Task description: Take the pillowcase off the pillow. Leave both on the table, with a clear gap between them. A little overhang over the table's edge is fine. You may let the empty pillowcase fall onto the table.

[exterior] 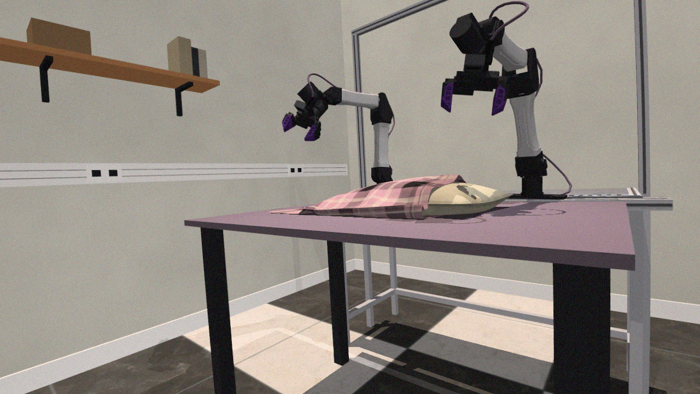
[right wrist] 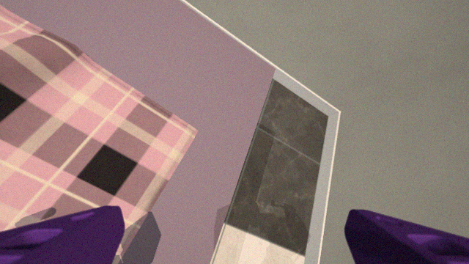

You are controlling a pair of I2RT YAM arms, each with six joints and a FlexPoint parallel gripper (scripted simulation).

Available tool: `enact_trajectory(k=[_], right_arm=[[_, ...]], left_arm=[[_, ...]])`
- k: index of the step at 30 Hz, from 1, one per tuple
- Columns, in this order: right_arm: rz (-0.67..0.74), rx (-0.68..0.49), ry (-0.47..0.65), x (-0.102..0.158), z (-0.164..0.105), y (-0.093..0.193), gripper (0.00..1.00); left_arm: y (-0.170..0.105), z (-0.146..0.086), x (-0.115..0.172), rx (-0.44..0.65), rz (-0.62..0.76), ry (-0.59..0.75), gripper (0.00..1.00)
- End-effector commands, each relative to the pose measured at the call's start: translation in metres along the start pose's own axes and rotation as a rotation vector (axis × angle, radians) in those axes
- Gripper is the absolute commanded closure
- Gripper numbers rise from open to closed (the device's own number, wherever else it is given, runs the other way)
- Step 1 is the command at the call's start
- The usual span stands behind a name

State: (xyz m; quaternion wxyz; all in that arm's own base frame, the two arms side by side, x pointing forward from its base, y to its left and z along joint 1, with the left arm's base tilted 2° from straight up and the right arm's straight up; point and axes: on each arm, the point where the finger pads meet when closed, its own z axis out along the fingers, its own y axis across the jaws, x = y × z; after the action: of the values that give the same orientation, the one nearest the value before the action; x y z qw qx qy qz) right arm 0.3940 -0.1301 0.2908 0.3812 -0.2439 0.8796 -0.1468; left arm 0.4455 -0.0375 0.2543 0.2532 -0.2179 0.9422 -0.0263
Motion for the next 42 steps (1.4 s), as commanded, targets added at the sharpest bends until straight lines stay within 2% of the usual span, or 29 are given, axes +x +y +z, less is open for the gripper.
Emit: enact_trajectory(k=[1,5,8,16,17,18,19,20,25,33,34,36,37,39,41,42], right_arm=[[0.03,0.065,-0.034,-0.01,-0.007,-0.001,0.0],[0.076,0.104,-0.086,-0.023,-0.015,0.001,0.0],[0.089,0.113,-0.099,-0.026,-0.016,0.001,0.0],[0.271,0.217,-0.308,-0.066,-0.044,0.012,0.0],[0.236,0.193,-0.226,-0.05,-0.027,0.015,0.0],[0.214,0.188,-0.254,-0.057,-0.037,0.019,0.0],[0.224,0.189,-0.262,-0.058,-0.037,0.02,0.0],[0.239,0.196,-0.289,-0.063,-0.042,0.02,0.0],[0.29,0.211,-0.352,-0.073,-0.049,0.022,0.0],[0.511,0.225,-0.622,-0.111,-0.084,0.038,0.0],[0.526,0.226,-0.627,-0.11,-0.083,0.04,0.0],[0.562,0.211,-0.685,-0.118,-0.092,0.046,0.0],[0.538,0.211,-0.632,-0.111,-0.079,0.049,0.0],[0.542,0.198,-0.665,-0.116,-0.087,0.054,0.0],[0.542,0.198,-0.665,-0.116,-0.087,0.054,0.0],[0.553,0.187,-0.698,-0.12,-0.094,0.055,0.0]], left_arm=[[-0.005,-0.013,-0.007,0.075,0.031,-0.076,0.0],[-0.005,-0.029,-0.016,0.122,0.063,-0.161,0.0],[-0.007,-0.032,-0.017,0.137,0.075,-0.18,0.0],[-0.001,-0.081,-0.038,0.26,0.196,-0.482,0.0],[0.001,-0.049,-0.023,0.222,0.174,-0.365,0.0],[0.005,-0.067,-0.025,0.228,0.16,-0.396,0.0],[0.006,-0.068,-0.025,0.232,0.168,-0.408,0.0],[0.006,-0.078,-0.029,0.244,0.175,-0.452,0.0],[0.007,-0.091,-0.034,0.27,0.207,-0.536,0.0],[0.017,-0.148,-0.044,0.323,0.339,-0.905,0.0],[0.019,-0.146,-0.042,0.32,0.346,-0.913,0.0],[0.024,-0.16,-0.04,0.319,0.365,-0.989,0.0],[0.024,-0.14,-0.036,0.313,0.353,-0.918,0.0],[0.028,-0.151,-0.034,0.312,0.355,-0.958,0.0],[0.028,-0.151,-0.034,0.312,0.355,-0.958,0.0],[0.03,-0.162,-0.034,0.313,0.364,-1.004,0.0]])
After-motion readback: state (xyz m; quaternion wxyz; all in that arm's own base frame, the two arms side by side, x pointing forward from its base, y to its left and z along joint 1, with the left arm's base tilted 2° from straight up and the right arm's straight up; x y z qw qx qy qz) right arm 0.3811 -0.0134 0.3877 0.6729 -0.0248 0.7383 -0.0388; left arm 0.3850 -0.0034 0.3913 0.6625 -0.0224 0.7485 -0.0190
